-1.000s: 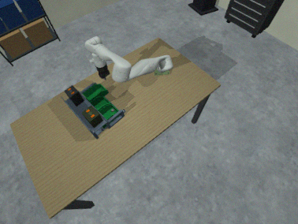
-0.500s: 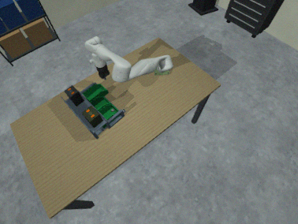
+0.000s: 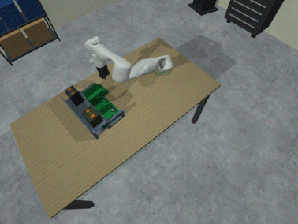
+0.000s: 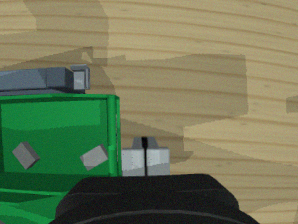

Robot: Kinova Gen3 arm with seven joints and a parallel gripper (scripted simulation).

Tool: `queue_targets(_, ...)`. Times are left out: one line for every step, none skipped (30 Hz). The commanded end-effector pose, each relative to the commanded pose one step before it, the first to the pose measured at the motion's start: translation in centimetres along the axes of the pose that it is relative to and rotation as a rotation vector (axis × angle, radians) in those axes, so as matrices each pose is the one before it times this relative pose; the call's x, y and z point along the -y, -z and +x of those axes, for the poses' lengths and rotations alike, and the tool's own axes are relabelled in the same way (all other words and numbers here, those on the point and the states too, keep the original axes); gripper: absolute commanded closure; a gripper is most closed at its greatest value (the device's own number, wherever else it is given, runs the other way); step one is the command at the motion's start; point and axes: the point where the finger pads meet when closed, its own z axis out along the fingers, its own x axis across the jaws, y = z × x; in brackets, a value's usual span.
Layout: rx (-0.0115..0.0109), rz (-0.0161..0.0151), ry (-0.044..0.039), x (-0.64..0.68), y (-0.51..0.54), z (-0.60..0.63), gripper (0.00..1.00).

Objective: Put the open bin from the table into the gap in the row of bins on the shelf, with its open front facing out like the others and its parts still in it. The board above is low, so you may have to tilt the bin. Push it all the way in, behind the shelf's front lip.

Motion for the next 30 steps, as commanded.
queue_targets(0.00238,0.00453,-0.00883,0.130,-0.074,-0.035,1.00)
queue_targets(-0.00003,-0.00007,-0.00010,-0.002,-0.011,0.004,1.00)
queue_targets(-0.00004,-0.00011,-0.00016,-0.004,-0.019,0.006,1.00)
queue_targets(-0.00006,-0.00014,-0.00021,-0.005,-0.030,0.007,1.00)
queue_targets(-0.00008,-0.00017,-0.00025,-0.006,-0.042,0.009,1.00)
queue_targets(-0.00010,-0.00020,-0.00029,-0.007,-0.055,0.010,1.00)
queue_targets(-0.00012,-0.00022,-0.00033,-0.007,-0.070,0.011,1.00)
queue_targets(-0.00015,-0.00025,-0.00036,-0.008,-0.085,0.012,1.00)
queue_targets(-0.00017,-0.00026,-0.00040,-0.008,-0.101,0.012,1.00)
queue_targets(-0.00020,-0.00028,-0.00043,-0.009,-0.117,0.013,1.00)
queue_targets(-0.00008,-0.00024,-0.00037,-0.010,-0.129,0.014,1.00)
queue_targets(-0.00009,-0.00023,-0.00036,-0.010,-0.144,0.014,1.00)
queue_targets(-0.00010,-0.00021,-0.00035,-0.009,-0.159,0.014,1.00)
queue_targets(-0.00009,-0.00019,-0.00032,-0.009,-0.175,0.013,1.00)
queue_targets(-0.00008,-0.00017,-0.00029,-0.008,-0.191,0.011,1.00)
queue_targets(0.00000,0.00000,0.00000,0.000,0.000,0.000,1.00)
queue_targets(0.00000,0.00000,0.00000,0.000,0.000,0.000,1.00)
queue_targets(0.00064,0.00209,0.00314,0.084,-0.132,-0.132,1.00)
queue_targets(-0.00044,-0.00129,-0.00200,-0.054,-0.260,0.082,1.00)
queue_targets(-0.00035,-0.00089,-0.00143,-0.038,-0.261,0.060,1.00)
queue_targets(-0.00003,0.00001,-0.00002,-0.001,-0.246,0.000,1.00)
queue_targets(-0.00005,0.00002,-0.00003,-0.001,-0.259,0.001,1.00)
queue_targets(-0.00004,0.00002,-0.00002,-0.001,-0.272,0.000,1.00)
queue_targets(-0.00006,0.00003,-0.00004,-0.001,-0.283,0.001,1.00)
queue_targets(-0.00004,0.00001,-0.00002,-0.001,-0.295,-0.001,1.00)
queue_targets(-0.00005,0.00003,-0.00003,-0.001,-0.304,0.001,1.00)
queue_targets(-0.00005,0.00002,-0.00003,-0.001,-0.313,0.000,1.00)
queue_targets(-0.00005,0.00002,-0.00002,-0.001,-0.321,0.000,1.00)
queue_targets(-0.00006,0.00003,-0.00004,-0.001,-0.327,0.001,1.00)
queue_targets(-0.00006,0.00003,-0.00003,-0.001,-0.332,0.000,1.00)
